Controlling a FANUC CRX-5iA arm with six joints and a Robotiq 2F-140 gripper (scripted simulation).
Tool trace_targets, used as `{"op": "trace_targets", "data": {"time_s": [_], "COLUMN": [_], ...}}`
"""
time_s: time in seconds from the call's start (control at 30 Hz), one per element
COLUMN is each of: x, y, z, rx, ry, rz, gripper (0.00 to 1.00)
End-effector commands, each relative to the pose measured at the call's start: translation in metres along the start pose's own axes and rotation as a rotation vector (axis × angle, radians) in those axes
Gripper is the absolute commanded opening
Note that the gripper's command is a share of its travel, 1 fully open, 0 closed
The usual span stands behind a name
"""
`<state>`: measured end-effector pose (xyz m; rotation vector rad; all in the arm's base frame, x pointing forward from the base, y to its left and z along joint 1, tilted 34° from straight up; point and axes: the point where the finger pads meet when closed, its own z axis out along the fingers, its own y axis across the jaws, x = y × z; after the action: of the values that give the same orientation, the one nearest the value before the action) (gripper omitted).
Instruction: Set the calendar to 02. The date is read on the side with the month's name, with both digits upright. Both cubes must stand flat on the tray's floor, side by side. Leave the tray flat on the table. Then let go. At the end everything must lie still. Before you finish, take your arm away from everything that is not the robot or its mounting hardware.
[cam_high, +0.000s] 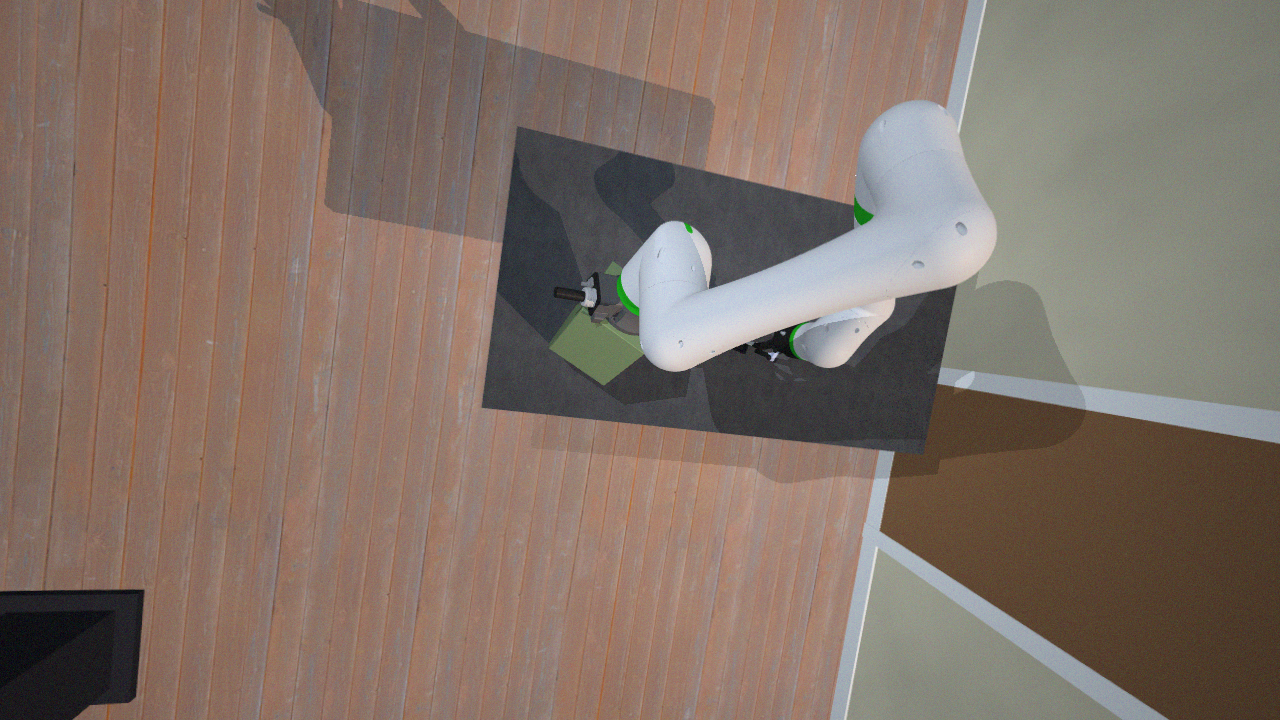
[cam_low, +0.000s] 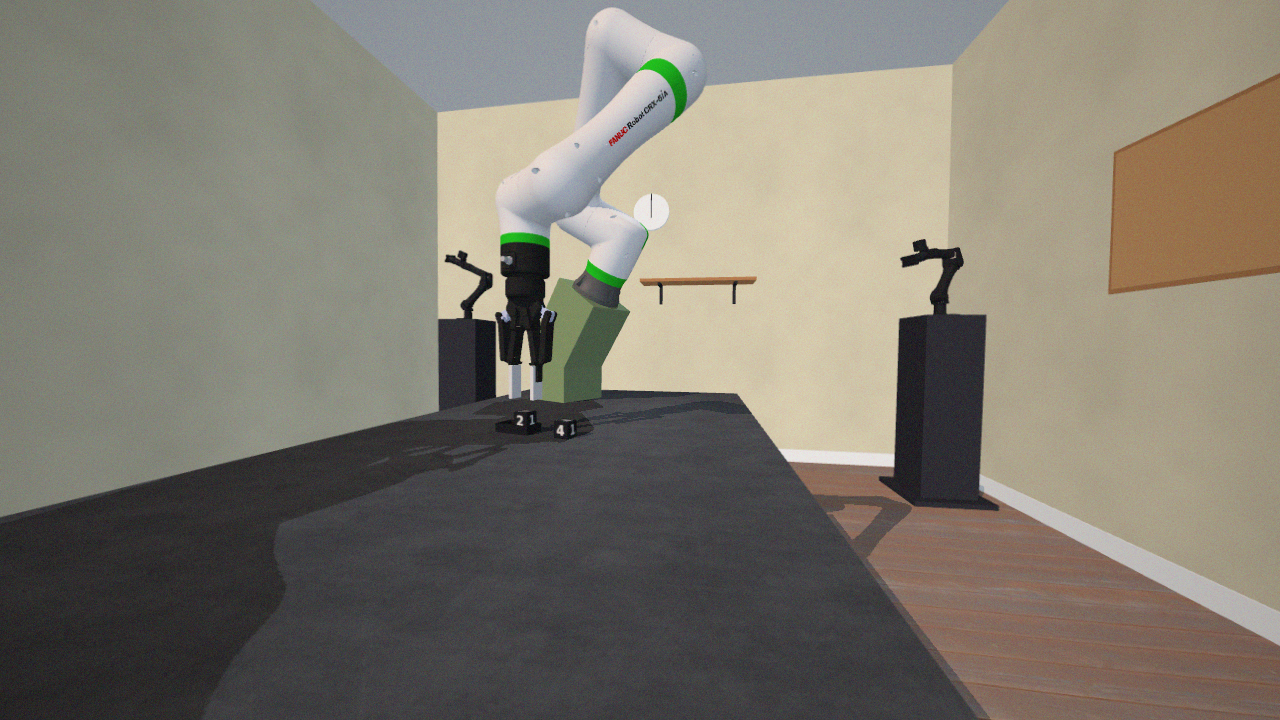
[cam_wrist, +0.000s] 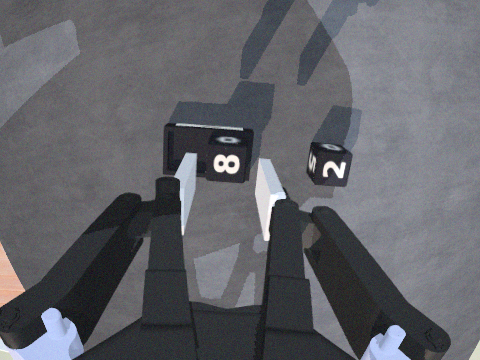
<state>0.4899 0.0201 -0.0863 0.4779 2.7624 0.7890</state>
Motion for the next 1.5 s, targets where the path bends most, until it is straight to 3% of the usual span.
{"op": "trace_targets", "data": {"time_s": [0.0, 0.53, 1.47], "x": [0.000, 0.000, 0.000], "y": [0.000, 0.000, 0.000], "z": [0.004, 0.015, 0.015], "rx": [0.000, 0.000, 0.000], "ry": [0.000, 0.000, 0.000], "rz": [0.000, 0.000, 0.000], "gripper": [0.29, 0.29, 0.29]}}
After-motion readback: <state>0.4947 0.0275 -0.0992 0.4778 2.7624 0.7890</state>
